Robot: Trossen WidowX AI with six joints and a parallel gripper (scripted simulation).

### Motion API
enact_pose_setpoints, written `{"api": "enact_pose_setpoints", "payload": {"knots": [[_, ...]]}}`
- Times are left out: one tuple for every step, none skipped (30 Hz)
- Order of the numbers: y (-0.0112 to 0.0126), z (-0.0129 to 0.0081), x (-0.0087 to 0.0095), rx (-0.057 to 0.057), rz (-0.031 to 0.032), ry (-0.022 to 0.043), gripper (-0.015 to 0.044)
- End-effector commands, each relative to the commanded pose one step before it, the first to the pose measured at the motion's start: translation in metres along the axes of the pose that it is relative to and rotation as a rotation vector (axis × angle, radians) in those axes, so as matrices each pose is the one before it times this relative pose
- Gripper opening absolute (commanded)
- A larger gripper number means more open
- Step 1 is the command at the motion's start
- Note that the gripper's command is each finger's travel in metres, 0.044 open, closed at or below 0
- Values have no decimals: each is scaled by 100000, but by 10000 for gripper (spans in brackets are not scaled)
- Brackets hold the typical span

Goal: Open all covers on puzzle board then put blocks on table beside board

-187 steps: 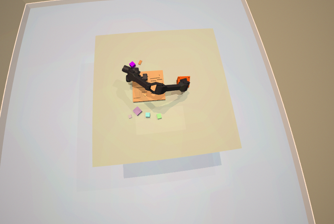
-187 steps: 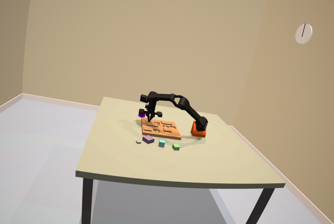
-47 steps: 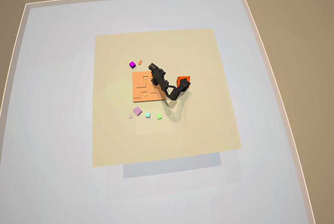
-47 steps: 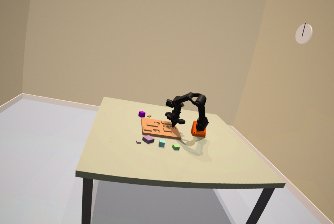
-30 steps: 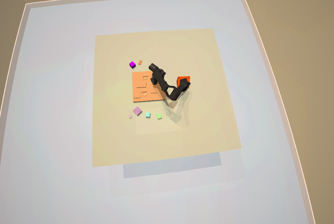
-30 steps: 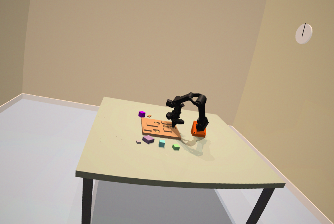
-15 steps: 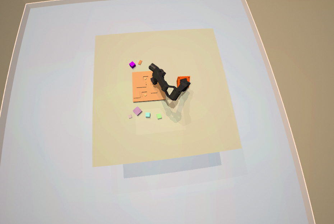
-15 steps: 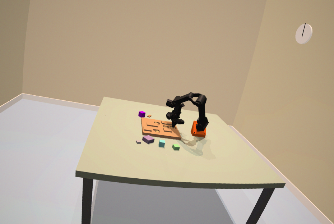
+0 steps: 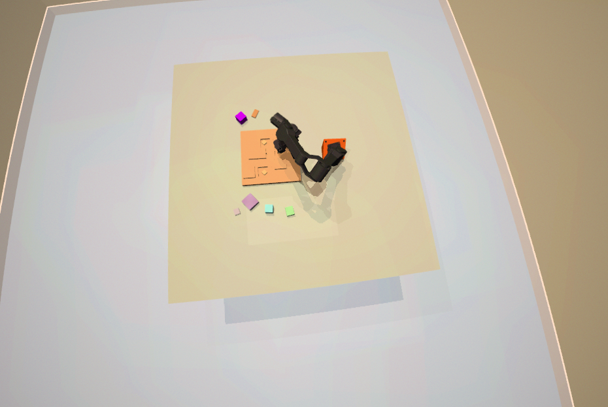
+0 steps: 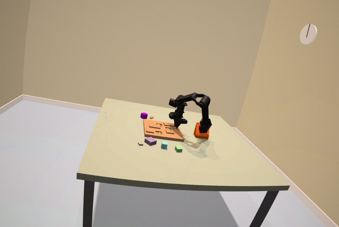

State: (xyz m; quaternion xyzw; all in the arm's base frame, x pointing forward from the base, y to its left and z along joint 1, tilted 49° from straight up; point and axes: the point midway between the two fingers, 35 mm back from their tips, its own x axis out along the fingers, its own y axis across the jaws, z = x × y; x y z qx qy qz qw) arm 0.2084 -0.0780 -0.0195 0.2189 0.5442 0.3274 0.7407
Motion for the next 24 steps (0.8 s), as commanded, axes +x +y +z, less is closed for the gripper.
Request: {"api": "enact_pose_setpoints", "payload": {"knots": [[-214, 193, -1695, -696, -1079, 25, 144], [3, 15, -521, -23, -34, 64, 144], [13, 8, -524, -26, -20, 62, 144], [24, 1, -528, -29, -6, 59, 144], [35, -6, -530, -31, 8, 56, 144], [37, -10, -436, -28, 17, 43, 144], [26, -8, -262, -18, 15, 25, 144], [9, -3, -87, -6, 6, 8, 144], [-3, 1, 42, 0, -2, 0, 144], [-4, 5, 85, -27, -5, -1, 144], [-6, 6, 119, -38, -6, -1, 144], [-7, 8, 155, -50, -7, -2, 144], [-7, 9, 192, -63, -6, -3, 144], [-6, 10, 229, -76, -5, -4, 144], [-5, 9, 253, -85, -3, -5, 144], [-2, 8, 260, -88, 1, -6, 144], [0, 6, 260, -89, 4, -7, 144], [3, 4, 259, -90, 8, -8, 144], [5, 3, 258, -90, 11, -9, 144], [8, 1, 258, -91, 15, -10, 144], [9, -2, 257, -92, 18, -10, 144], [9, -7, 256, -92, 22, -11, 144], [8, -12, 255, -93, 25, -11, 144], [4, -17, 208, -76, 23, -9, 144]]}}
